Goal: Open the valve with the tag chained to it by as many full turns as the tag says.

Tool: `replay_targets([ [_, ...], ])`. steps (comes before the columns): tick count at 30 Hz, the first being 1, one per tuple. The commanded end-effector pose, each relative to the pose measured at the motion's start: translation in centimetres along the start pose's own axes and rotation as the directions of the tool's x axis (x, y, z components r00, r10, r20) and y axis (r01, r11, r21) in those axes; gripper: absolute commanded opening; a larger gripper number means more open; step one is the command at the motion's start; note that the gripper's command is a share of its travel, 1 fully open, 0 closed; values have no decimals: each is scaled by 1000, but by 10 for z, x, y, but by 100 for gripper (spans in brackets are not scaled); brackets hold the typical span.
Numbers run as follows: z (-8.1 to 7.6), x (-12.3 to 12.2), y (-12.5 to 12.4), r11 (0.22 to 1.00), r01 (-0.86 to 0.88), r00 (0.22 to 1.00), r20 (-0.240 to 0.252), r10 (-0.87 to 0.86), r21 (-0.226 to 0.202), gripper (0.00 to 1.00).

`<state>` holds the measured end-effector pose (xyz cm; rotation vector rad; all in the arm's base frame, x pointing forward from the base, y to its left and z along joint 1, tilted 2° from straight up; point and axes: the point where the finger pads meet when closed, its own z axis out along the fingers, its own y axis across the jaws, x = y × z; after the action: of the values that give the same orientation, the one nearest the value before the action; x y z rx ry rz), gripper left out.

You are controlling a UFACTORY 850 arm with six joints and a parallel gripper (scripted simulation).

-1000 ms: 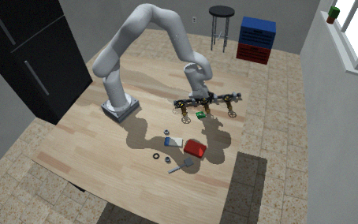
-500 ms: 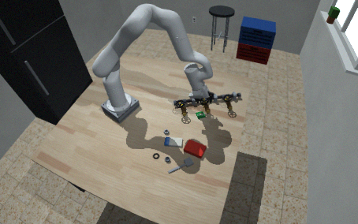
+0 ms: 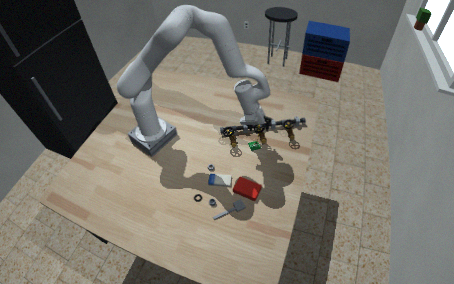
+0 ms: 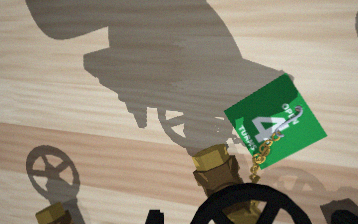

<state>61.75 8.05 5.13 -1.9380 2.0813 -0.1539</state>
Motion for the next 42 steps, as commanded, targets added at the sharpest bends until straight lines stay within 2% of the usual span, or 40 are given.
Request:
replay_targets([
  [1, -1, 0, -2, 1000, 0, 1000, -4, 0, -12, 100],
  [31, -1, 0, -2, 1000, 0, 1000, -4, 0, -12, 100],
  [32, -1, 0, -2, 1000, 0, 1000, -4, 0, -12, 0],
  [42, -1, 0, -2, 1000, 0, 1000, -4, 0, -12, 0],
])
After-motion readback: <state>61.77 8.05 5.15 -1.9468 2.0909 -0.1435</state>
